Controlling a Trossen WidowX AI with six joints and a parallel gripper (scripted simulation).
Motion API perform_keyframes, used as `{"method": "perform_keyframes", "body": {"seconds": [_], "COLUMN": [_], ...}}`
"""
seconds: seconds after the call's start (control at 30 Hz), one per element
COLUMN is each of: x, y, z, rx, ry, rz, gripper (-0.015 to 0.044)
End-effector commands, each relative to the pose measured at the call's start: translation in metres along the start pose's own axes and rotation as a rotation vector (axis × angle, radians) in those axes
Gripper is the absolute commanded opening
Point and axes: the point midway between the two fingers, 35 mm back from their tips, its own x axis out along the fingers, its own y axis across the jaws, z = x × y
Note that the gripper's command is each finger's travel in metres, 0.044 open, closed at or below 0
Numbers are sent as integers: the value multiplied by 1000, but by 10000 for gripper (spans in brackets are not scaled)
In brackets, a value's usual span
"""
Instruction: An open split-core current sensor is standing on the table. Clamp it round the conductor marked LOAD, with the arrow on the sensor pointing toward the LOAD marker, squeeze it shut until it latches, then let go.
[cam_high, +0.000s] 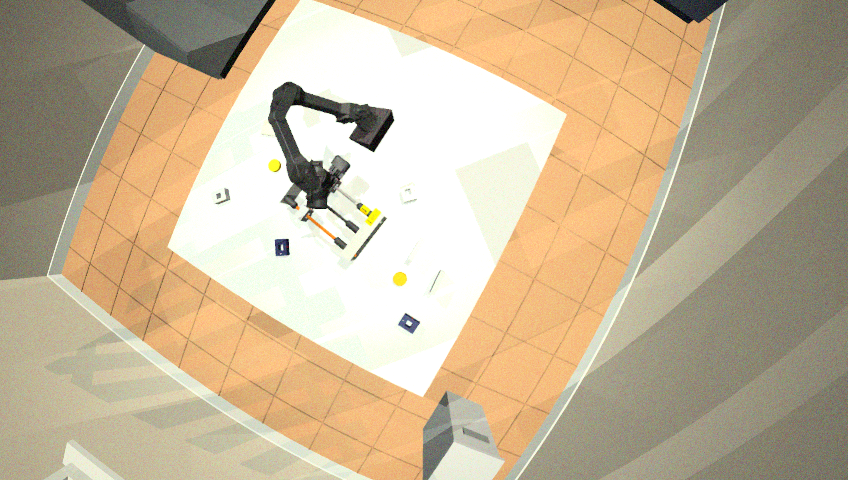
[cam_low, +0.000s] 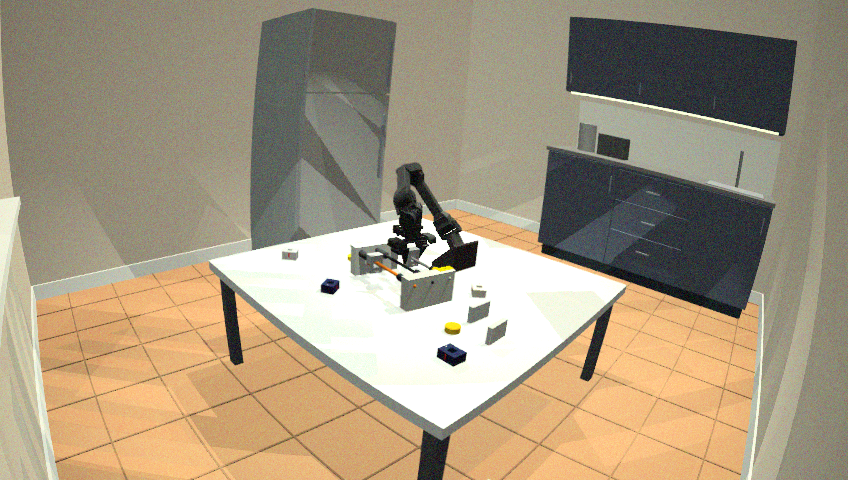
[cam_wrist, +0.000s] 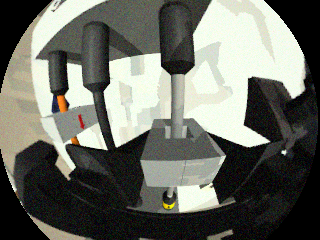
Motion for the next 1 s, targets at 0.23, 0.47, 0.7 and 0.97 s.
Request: {"method": "perform_keyframes", "body": {"seconds": [0.23,0.47,0.7,0.97], "x": [-2,0,0,0], "y": [0,0,0,0], "z": [0,0,0,0], "rx": [1,0,0,0], "ry": [1,0,0,0], "rz": [4,1,1,1], "gripper": [420,282,145,92]}}
